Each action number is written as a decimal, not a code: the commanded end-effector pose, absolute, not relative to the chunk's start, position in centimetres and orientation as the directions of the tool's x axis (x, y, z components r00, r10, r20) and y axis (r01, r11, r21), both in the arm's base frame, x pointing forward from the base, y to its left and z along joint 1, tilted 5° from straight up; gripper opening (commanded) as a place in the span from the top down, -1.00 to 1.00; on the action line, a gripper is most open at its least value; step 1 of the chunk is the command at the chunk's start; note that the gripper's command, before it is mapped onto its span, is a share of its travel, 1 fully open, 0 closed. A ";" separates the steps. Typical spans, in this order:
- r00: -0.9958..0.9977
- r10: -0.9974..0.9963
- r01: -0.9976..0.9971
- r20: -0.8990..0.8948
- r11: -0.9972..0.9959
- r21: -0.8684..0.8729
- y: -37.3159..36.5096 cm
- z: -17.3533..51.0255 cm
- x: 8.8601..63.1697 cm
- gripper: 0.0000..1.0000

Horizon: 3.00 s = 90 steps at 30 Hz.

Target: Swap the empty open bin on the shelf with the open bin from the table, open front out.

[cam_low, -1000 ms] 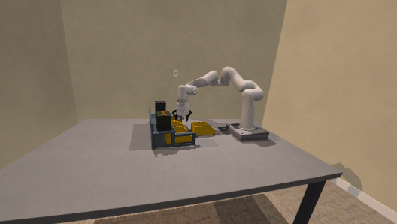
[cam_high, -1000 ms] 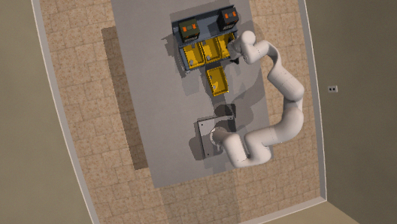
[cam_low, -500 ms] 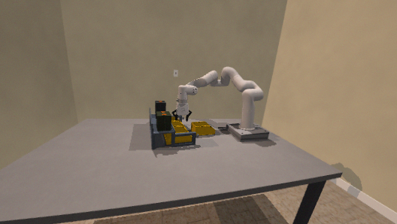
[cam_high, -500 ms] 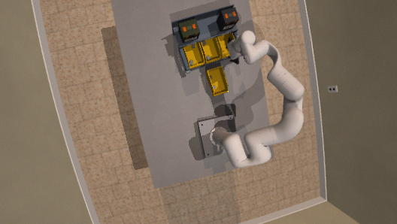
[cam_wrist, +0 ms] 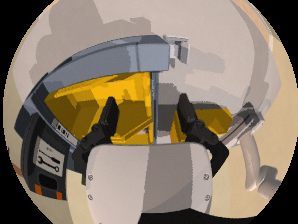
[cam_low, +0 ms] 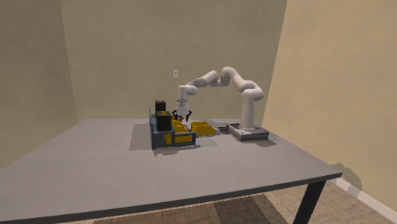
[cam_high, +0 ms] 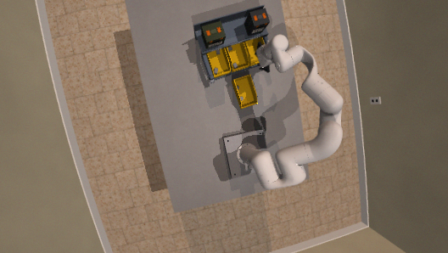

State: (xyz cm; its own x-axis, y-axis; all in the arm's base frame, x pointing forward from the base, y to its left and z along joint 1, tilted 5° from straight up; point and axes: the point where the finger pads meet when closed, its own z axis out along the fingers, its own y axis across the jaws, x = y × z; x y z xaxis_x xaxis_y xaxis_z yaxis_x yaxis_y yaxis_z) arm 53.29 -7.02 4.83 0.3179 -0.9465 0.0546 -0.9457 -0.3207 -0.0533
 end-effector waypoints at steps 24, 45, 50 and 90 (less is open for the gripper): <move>0.318 -0.946 -0.945 0.056 -0.321 -0.057 -7.0 3.7 53.5 -0.89; 0.318 -0.946 -0.945 0.056 -0.321 -0.057 -7.1 3.2 53.6 -0.89; 0.318 -0.946 -0.945 0.056 -0.321 -0.057 -7.1 3.2 53.6 -0.89; 0.318 -0.946 -0.945 0.056 -0.321 -0.057 -7.1 3.2 53.6 1.00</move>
